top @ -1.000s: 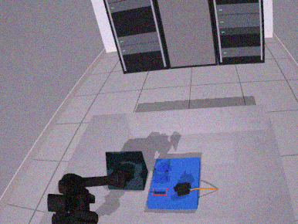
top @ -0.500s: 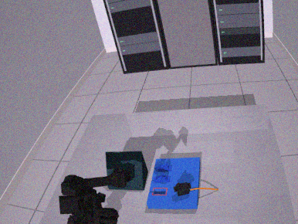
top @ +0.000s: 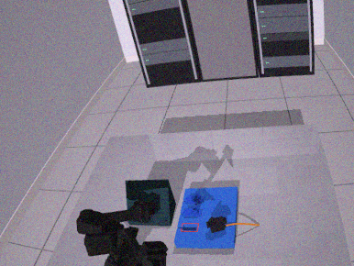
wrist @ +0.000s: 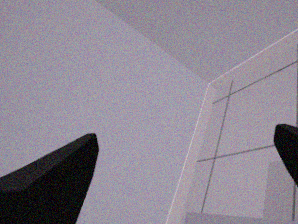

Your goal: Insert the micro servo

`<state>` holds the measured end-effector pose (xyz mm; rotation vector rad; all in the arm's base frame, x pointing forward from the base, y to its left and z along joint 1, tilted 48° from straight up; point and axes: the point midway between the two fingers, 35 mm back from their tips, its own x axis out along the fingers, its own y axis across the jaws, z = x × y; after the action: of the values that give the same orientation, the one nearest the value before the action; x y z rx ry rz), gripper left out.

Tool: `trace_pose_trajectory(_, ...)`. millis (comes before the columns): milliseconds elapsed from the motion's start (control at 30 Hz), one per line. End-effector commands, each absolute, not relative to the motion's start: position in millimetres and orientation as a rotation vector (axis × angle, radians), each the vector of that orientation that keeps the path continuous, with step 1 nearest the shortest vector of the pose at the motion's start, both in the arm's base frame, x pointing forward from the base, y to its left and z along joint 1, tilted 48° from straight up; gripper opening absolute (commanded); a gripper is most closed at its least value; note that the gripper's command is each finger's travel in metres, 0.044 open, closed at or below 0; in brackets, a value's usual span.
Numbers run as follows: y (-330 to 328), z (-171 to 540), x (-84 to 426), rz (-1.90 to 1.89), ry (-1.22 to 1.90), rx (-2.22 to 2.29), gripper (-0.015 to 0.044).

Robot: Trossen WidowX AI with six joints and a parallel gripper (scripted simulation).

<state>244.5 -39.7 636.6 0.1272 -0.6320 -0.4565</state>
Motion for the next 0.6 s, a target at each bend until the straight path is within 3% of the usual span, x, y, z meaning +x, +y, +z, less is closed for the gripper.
trace_pose_trajectory(0,-27.9,608.9,282.9,-0.439,-0.501,0.090,0.0440)
trace_pose_trajectory(567,24.5,469.1,388.7,-0.360,0.054,-0.083,0.0440)
